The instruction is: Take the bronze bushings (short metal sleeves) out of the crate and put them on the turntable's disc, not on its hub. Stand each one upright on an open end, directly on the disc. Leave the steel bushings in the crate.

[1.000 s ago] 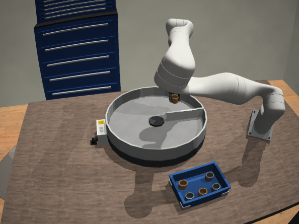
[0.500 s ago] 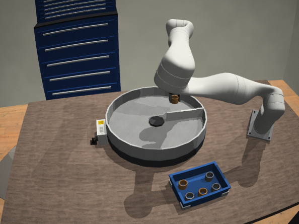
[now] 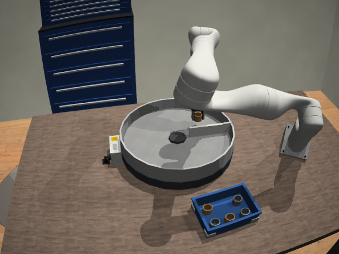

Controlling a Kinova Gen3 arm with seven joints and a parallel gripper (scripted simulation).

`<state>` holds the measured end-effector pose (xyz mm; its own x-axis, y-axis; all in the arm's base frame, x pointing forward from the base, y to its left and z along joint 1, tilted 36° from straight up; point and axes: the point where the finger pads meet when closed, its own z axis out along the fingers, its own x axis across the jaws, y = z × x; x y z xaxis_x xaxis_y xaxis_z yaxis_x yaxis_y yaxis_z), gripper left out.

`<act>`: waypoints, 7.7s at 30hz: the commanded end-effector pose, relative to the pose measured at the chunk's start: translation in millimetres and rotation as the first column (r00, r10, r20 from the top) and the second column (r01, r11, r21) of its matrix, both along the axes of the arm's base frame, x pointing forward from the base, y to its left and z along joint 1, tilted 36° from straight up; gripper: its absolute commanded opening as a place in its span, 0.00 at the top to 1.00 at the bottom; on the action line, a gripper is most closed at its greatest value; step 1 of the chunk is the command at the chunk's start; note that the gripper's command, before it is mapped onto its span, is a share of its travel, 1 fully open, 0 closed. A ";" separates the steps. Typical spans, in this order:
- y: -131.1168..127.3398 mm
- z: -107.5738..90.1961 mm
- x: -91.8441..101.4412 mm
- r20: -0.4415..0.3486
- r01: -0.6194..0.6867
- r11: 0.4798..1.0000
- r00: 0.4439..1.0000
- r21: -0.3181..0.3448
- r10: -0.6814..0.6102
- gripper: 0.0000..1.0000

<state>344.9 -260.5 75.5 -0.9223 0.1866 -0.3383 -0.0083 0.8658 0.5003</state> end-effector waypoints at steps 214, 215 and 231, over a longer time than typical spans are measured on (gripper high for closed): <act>-19.1 29.3 -13.7 0.002 -0.007 1.000 1.000 -0.010 0.007 0.23; -19.1 29.3 -13.7 0.002 -0.007 1.000 1.000 -0.010 0.007 0.23; -20.8 32.4 -15.2 0.002 -0.007 1.000 1.000 -0.011 0.007 0.23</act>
